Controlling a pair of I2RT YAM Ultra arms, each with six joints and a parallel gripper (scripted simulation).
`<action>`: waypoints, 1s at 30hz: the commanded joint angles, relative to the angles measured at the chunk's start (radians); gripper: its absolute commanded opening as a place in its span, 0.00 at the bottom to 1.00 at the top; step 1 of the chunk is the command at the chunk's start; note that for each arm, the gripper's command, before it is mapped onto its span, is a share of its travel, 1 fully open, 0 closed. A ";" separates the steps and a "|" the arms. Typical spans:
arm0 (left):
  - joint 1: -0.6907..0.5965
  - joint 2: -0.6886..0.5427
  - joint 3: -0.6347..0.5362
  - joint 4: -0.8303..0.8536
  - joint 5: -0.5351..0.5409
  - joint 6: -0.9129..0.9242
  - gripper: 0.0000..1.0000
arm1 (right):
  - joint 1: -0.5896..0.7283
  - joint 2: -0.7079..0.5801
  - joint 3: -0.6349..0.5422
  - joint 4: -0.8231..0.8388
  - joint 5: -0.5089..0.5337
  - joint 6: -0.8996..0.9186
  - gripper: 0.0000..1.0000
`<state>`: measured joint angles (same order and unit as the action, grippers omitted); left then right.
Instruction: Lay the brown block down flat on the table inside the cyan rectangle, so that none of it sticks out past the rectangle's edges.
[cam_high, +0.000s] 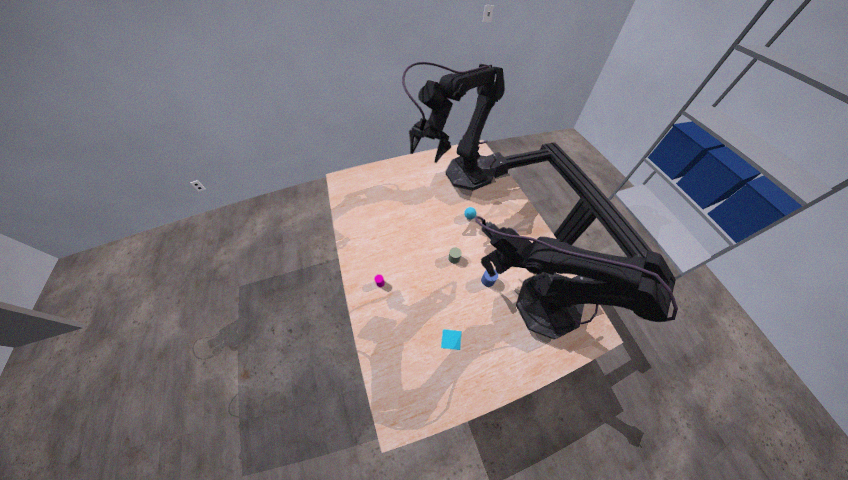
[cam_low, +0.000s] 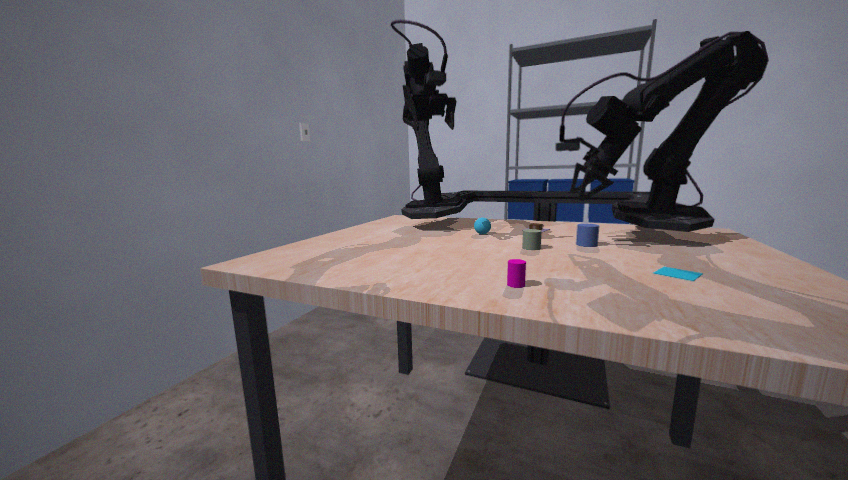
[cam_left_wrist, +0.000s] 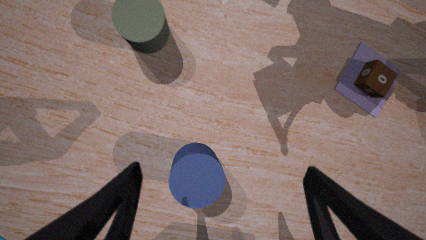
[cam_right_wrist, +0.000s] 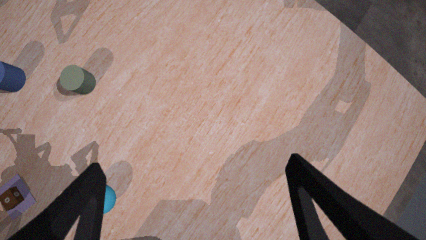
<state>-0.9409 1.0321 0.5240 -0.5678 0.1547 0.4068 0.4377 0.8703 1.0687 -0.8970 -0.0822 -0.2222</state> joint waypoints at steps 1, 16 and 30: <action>-0.118 -0.007 -0.044 0.079 -0.070 -0.111 1.00 | 0.111 -0.033 -0.001 -0.064 0.098 0.116 1.00; -0.545 0.139 -0.082 0.280 -0.229 -0.301 1.00 | 0.625 -0.088 -0.001 -0.221 0.382 0.423 1.00; -0.754 0.274 -0.044 0.382 -0.292 -0.373 1.00 | 1.077 -0.138 -0.005 -0.355 0.638 0.687 1.00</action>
<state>-1.6783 1.2930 0.4568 -0.2089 -0.1162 0.0559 1.4784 0.7498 1.0641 -1.2118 0.4770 0.3897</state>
